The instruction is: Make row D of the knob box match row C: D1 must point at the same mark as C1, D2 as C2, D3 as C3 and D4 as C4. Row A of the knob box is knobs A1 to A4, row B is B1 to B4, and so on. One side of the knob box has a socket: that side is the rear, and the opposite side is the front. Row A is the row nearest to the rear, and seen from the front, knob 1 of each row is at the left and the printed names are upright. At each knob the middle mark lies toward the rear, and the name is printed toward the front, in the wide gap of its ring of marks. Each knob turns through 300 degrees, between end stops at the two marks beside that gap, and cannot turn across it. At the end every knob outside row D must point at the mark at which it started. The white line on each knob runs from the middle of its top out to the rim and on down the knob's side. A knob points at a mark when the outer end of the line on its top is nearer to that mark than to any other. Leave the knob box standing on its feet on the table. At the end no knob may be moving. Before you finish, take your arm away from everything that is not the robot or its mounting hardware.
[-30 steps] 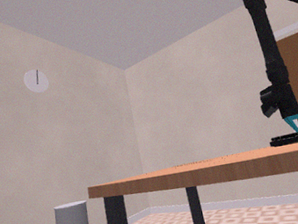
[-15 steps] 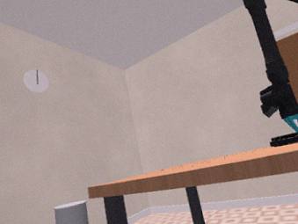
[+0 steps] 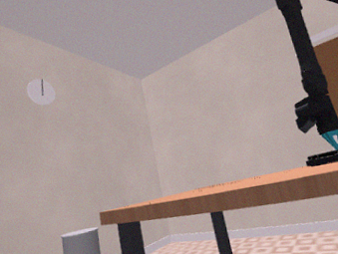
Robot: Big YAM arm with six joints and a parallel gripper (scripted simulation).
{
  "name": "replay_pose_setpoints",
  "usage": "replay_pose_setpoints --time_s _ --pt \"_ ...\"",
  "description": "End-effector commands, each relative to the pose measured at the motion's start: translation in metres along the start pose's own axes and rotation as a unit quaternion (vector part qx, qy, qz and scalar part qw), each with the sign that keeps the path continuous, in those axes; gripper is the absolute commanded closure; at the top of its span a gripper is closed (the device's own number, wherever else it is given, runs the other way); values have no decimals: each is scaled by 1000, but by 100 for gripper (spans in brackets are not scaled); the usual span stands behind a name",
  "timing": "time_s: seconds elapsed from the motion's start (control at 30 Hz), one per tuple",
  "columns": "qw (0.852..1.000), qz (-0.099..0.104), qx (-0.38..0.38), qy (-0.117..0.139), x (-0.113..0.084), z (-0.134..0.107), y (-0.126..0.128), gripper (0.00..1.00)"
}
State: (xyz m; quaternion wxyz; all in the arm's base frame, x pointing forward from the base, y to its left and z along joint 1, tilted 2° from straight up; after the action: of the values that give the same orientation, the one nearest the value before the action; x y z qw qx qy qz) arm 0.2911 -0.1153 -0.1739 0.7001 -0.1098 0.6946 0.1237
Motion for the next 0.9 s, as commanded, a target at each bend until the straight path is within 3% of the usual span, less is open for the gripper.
replay_pose_setpoints --time_s 0.0,0.03,0.07,0.8,0.87 --pt "1000 2 -11 -7 4 7 2 92" --pt "1000 2 -11 -7 4 7 2 92" --pt "1000 2 -11 -7 4 7 2 82" --pt "1000 4 -10 -3 3 4 3 82" --pt "1000 -1 -10 -9 -9 8 -1 82"
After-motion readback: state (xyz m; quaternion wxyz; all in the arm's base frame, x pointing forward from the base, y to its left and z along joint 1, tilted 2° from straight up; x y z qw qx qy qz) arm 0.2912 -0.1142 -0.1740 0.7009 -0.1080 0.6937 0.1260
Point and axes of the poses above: the point where the finger pads meet when closed, its own x axis out along the fingers, its own y axis across the jaws, z = x × y, the point moved 4 cm from there along -x, back along the fingers, and after that the axes turned 9 degrees about x, right-handed, at the moved point
